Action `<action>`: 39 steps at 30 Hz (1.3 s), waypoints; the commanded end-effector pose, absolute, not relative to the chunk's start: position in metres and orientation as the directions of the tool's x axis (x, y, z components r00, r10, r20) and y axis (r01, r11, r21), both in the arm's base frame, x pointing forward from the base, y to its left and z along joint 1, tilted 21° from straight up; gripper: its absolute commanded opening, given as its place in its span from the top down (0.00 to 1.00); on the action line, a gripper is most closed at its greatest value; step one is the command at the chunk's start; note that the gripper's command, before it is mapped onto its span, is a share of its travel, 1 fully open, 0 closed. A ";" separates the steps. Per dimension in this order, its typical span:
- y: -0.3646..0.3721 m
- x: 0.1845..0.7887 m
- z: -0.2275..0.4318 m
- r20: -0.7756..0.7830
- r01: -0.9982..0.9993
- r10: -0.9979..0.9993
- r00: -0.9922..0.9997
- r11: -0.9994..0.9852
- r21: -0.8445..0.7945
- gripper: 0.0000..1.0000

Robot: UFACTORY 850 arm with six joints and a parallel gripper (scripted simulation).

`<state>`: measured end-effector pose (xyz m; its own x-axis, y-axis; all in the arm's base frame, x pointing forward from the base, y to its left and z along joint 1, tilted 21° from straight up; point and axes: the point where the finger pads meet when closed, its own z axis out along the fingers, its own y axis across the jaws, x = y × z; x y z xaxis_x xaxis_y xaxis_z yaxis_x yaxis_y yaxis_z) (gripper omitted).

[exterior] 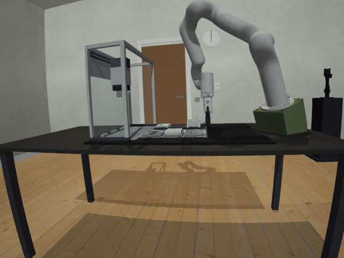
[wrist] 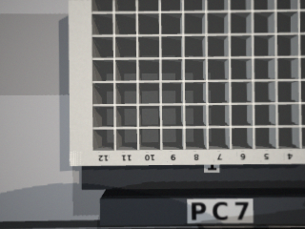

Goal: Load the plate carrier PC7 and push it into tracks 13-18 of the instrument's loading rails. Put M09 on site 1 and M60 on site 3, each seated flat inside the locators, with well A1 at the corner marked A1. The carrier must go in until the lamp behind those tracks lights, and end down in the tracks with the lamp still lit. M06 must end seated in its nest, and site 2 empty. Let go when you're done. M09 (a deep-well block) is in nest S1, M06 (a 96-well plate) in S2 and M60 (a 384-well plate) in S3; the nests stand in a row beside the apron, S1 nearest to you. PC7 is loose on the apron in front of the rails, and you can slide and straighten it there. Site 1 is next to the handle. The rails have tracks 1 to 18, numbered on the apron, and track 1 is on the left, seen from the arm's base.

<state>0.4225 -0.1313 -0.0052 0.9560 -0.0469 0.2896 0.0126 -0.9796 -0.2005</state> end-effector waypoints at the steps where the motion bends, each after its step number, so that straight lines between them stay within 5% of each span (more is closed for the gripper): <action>1: -0.132 0.423 -0.005 0.291 0.013 -0.047 0.956 -0.980 -0.200 0.18; 39: -0.128 0.429 -0.024 0.291 0.013 -0.047 0.956 -0.980 -0.200 0.18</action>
<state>0.4280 -0.1275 -0.0232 0.9560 -0.0470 0.2896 0.0126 -0.9796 -0.2005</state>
